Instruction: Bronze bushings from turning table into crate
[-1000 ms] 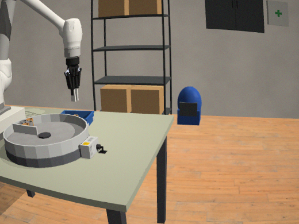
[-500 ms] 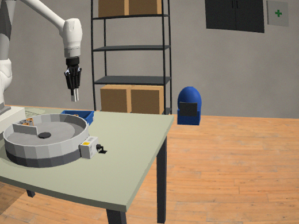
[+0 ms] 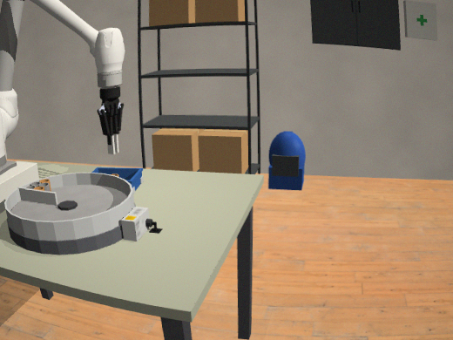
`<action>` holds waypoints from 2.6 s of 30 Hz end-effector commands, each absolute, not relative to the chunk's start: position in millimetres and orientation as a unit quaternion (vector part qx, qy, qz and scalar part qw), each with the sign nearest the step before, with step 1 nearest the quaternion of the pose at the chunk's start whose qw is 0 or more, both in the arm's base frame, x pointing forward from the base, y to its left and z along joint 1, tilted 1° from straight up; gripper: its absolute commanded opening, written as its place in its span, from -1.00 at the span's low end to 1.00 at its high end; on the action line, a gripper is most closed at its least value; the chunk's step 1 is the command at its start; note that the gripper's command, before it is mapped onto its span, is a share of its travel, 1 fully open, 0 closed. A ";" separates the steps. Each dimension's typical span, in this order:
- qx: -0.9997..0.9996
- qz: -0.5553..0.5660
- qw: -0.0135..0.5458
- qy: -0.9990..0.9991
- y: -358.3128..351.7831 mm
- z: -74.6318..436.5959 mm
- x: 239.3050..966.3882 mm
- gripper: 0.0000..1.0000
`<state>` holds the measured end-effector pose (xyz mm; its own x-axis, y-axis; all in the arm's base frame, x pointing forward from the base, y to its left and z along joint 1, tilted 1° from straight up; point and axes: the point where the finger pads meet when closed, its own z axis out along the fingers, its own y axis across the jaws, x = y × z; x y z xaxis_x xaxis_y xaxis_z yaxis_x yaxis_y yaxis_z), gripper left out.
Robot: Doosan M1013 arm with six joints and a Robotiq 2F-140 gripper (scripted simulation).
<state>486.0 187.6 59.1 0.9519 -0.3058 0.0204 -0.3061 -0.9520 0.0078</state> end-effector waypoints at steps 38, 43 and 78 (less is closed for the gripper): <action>0.905 0.011 0.003 -0.425 21.9 59.5 363.1 -0.81; 0.876 0.011 0.002 -0.482 -15.3 59.4 335.3 -0.81; 0.853 0.011 0.001 -0.521 -40.9 59.3 315.2 -0.81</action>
